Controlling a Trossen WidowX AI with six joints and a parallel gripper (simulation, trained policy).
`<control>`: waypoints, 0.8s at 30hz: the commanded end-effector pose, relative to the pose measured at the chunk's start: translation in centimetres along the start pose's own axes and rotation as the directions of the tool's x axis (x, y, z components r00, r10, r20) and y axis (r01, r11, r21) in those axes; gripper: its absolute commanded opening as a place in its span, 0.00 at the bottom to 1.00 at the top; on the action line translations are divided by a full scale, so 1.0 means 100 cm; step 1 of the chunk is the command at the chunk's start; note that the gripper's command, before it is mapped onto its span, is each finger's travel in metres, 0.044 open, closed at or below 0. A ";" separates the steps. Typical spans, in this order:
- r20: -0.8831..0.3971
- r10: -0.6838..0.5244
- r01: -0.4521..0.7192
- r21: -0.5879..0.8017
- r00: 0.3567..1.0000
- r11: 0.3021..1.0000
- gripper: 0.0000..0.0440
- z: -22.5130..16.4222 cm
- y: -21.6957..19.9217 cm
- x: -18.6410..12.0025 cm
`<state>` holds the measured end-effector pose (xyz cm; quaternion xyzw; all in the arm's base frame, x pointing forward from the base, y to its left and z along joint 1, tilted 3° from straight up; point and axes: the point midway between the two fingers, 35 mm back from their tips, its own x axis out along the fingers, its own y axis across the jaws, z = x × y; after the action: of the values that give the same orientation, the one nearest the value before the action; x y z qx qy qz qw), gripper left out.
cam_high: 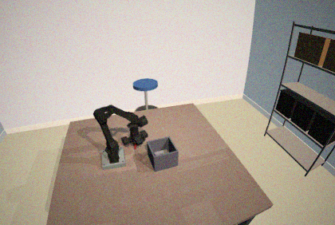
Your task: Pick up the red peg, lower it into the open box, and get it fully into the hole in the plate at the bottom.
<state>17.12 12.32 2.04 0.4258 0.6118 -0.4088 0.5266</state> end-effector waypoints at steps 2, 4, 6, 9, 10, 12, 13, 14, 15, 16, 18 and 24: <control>-0.023 0.034 -0.034 0.005 0.999 0.999 0.04 -0.004 0.008 -0.008; -0.027 0.036 -0.036 -0.005 0.999 0.999 0.00 -0.004 0.008 -0.009; -0.032 0.034 -0.035 -0.012 0.999 0.999 0.00 -0.003 0.008 -0.010; -0.040 0.033 -0.034 -0.021 0.999 0.999 0.00 -0.003 0.009 -0.011; -0.045 0.047 -0.047 -0.018 0.998 0.999 0.00 -0.004 0.011 -0.013; -0.057 0.069 -0.070 -0.014 0.996 0.997 0.00 -0.005 0.015 -0.018; -0.062 0.079 -0.080 -0.011 0.995 0.997 0.00 -0.006 0.017 -0.021; -0.067 0.089 -0.090 -0.009 0.994 0.996 0.00 -0.007 0.019 -0.024; -0.073 0.100 -0.100 -0.007 0.992 0.995 0.00 -0.007 0.020 -0.026; -0.078 0.110 -0.110 -0.006 0.991 0.994 0.00 -0.008 0.022 -0.029; -0.087 0.129 -0.130 -0.004 0.988 0.992 0.00 -0.009 0.025 -0.035; -0.107 0.190 -0.192 -0.007 0.976 0.981 0.00 -0.010 0.035 -0.057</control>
<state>20.13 13.64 6.76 0.4923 0.6005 -0.3389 0.5312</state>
